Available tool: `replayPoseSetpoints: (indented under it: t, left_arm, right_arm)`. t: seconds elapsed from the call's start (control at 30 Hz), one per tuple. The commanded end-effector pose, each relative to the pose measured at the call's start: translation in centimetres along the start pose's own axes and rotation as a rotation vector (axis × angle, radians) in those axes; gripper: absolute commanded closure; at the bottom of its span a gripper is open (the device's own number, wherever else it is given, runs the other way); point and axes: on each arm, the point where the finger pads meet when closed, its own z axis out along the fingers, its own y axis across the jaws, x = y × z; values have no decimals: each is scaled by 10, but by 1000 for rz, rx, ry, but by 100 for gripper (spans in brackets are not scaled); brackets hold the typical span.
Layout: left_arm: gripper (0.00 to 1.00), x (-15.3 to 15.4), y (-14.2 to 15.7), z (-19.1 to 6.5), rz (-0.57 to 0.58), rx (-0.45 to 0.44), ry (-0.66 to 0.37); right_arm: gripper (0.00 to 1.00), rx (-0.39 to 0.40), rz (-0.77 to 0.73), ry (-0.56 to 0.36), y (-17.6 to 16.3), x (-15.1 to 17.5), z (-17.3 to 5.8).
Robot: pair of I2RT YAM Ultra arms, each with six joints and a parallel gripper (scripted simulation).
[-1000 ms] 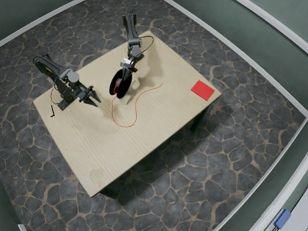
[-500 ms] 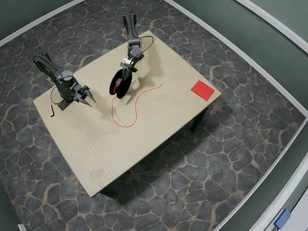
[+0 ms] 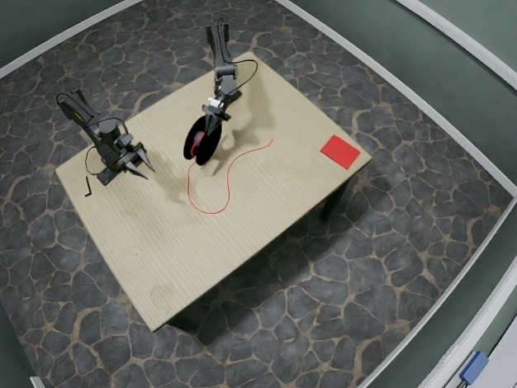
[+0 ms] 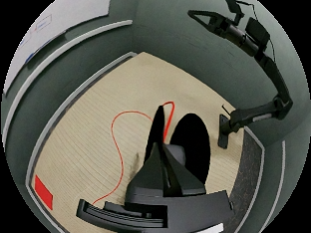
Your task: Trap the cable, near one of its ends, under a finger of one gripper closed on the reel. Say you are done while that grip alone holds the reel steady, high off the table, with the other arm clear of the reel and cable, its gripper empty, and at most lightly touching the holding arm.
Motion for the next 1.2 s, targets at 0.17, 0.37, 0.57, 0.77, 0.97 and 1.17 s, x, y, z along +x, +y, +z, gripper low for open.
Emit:
replayPoseSetpoints:
  t: [0.17, 0.37, 0.57, 0.77, 0.97, 1.17]
  left_arm:
    - [100, -16, 5, -4, 1, -15, -26]
    - [100, -21, 3, -7, 0, -22, -27]
    - [100, -21, 7, -8, -15, -36, -17]
    - [100, -31, 7, -13, -19, -54, -23]
    - [100, -39, 10, -17, -36, -77, -19]
    - [100, -46, 12, -20, -44, -93, -20]
  right_arm:
    - [70, 20, -75, -84, -6, -19, -10]
    - [70, 22, -88, -92, -6, -20, -11]
    - [70, 23, -89, -84, -7, -18, -11]
    - [70, 23, -89, -84, -7, -18, -11]
    - [70, 23, -89, -84, -7, -18, -11]
    - [70, 23, -89, -84, -7, -18, -11]
